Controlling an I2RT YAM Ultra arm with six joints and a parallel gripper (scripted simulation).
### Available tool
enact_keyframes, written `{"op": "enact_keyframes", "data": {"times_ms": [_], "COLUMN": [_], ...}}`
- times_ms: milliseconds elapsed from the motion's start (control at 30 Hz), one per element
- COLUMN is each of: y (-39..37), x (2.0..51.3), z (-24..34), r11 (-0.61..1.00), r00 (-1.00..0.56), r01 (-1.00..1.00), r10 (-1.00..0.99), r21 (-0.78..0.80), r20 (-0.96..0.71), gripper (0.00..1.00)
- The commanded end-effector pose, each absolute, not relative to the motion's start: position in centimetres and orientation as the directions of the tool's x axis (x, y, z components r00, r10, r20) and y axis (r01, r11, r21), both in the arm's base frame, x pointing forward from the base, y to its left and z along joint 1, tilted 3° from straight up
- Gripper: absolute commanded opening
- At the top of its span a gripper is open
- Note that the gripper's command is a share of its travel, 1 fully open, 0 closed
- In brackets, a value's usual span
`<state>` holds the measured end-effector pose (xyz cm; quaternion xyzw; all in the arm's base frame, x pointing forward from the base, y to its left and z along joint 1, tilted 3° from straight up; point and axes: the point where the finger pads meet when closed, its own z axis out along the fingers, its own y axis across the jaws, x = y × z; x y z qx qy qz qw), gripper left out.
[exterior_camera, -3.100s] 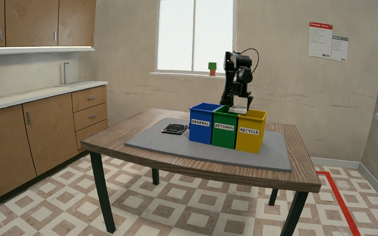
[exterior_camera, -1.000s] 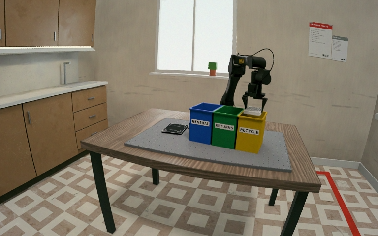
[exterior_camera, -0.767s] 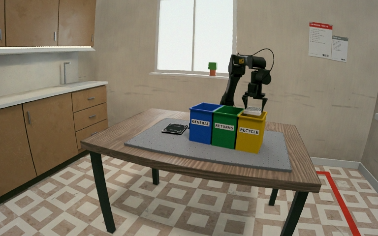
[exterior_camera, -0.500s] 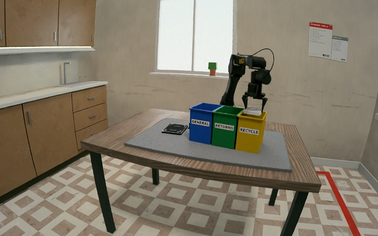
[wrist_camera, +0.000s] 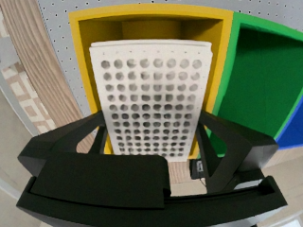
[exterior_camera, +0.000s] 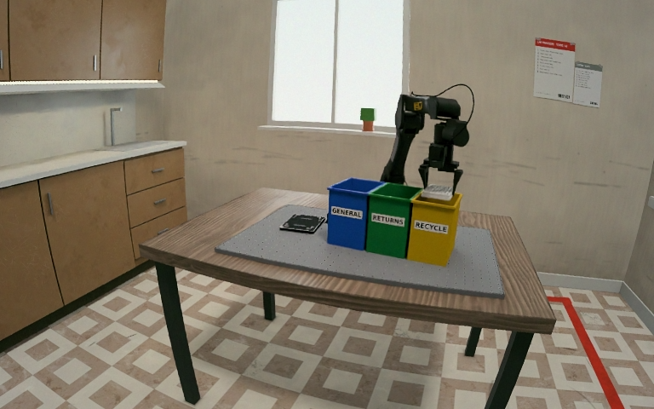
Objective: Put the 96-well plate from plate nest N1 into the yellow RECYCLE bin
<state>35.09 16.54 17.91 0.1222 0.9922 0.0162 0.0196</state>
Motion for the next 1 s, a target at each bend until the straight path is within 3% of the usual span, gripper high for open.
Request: {"op": "enact_keyframes", "data": {"times_ms": [0, 967], "y": [16.42, 16.50], "x": [35.54, 35.07], "z": [18.74, 18.50], "r11": [0.969, 0.970], "r00": [-0.968, -0.969], "r01": [0.242, 0.240], "r10": [0.244, 0.242], "r21": [0.038, 0.037], "r20": [-0.064, -0.049], "gripper": [0.00, 0.00]}}
